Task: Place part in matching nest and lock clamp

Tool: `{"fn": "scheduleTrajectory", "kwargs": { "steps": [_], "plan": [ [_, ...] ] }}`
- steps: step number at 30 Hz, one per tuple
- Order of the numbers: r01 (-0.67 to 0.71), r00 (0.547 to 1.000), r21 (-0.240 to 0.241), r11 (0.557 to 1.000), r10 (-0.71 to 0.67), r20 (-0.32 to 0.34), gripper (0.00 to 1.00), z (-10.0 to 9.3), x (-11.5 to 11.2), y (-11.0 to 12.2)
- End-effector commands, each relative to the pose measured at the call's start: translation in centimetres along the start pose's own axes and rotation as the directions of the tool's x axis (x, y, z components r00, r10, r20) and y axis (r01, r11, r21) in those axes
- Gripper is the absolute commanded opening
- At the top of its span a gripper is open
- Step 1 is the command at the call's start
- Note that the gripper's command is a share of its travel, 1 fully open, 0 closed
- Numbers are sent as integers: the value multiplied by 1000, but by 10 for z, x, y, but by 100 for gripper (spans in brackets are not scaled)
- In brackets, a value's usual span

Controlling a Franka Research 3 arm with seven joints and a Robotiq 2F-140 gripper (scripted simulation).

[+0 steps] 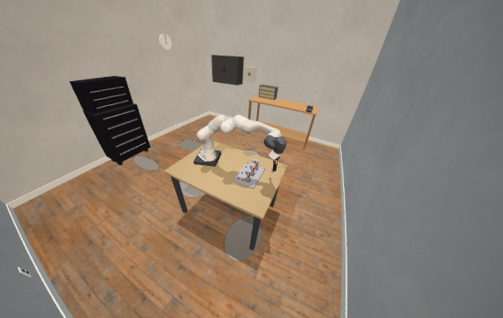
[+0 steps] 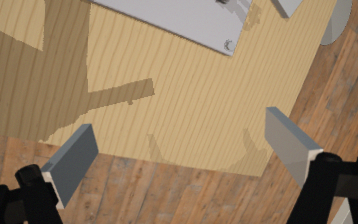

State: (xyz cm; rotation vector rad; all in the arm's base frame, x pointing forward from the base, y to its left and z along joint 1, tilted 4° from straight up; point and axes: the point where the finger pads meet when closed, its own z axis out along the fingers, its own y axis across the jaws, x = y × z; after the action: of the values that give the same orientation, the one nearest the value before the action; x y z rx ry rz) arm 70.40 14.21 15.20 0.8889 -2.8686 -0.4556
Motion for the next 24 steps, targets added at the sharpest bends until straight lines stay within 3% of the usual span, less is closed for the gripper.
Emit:
{"fn": "scheduleTrajectory", "kwargs": {
  "steps": [1,12,16,19,20,24],
  "plan": [
    [170,985,29,985,-170,20,100,-4,3,-3],
    [304,952,49,951,-305,9,100,-10,13,0],
    [397,918,61,916,-398,-3,100,-14,20,2],
    [403,915,62,913,-403,-4,100,-14,21,3],
    [452,892,68,890,-452,-11,100,-16,25,4],
    [503,864,73,861,-503,-20,100,-18,30,6]
  ]
}}
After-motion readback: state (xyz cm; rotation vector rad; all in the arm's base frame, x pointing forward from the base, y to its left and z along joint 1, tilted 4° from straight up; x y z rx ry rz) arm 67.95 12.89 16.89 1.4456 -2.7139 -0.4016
